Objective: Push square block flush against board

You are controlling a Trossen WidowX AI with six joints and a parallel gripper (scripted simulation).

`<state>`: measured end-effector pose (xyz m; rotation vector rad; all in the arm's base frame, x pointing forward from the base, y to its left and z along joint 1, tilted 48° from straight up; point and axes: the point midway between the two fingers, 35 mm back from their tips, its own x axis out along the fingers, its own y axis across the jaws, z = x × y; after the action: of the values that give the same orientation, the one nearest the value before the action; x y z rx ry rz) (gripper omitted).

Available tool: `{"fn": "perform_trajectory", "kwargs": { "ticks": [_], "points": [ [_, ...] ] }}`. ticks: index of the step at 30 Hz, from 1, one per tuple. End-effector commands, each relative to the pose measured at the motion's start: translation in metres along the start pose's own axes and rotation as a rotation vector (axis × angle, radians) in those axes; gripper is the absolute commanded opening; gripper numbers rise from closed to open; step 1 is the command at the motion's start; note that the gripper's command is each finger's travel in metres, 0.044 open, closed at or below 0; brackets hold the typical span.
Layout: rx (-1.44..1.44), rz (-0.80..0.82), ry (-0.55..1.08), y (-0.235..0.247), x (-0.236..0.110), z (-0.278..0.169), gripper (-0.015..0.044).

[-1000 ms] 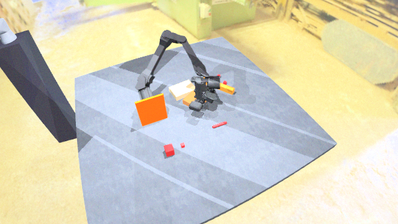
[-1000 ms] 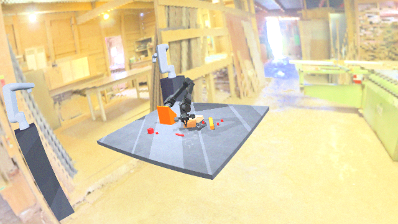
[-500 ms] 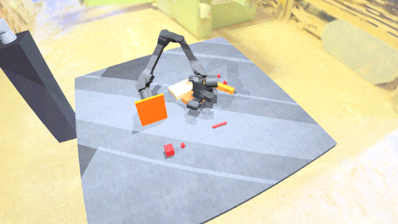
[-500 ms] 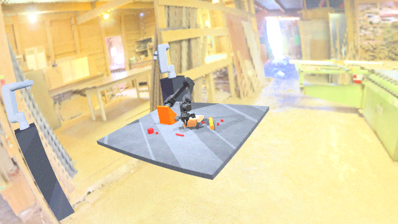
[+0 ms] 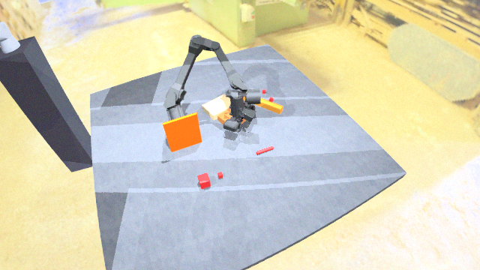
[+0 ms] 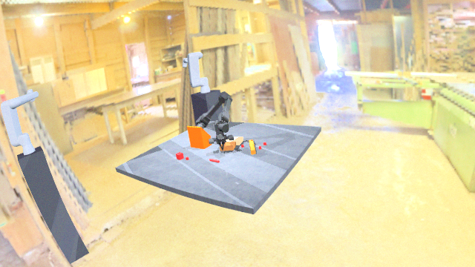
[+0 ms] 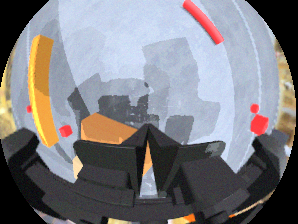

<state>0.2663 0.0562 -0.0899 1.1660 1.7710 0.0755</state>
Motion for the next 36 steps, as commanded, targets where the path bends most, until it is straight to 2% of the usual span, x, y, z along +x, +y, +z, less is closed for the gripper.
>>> {"fn": "perform_trajectory", "kwargs": {
  "ticks": [1, 32, 34, 36],
  "points": [
    [0.006, -0.002, 0.02, 0.0, 0.004, -0.002, 0.0],
    [0.004, 0.0, 0.019, 0.0, 0.006, 0.048, 0.0],
    [0.008, 0.003, 0.018, 0.001, -0.006, 0.044, 0.0],
    [0.005, -0.001, 0.017, 0.001, -0.037, 0.045, 0.0]
  ]
}}
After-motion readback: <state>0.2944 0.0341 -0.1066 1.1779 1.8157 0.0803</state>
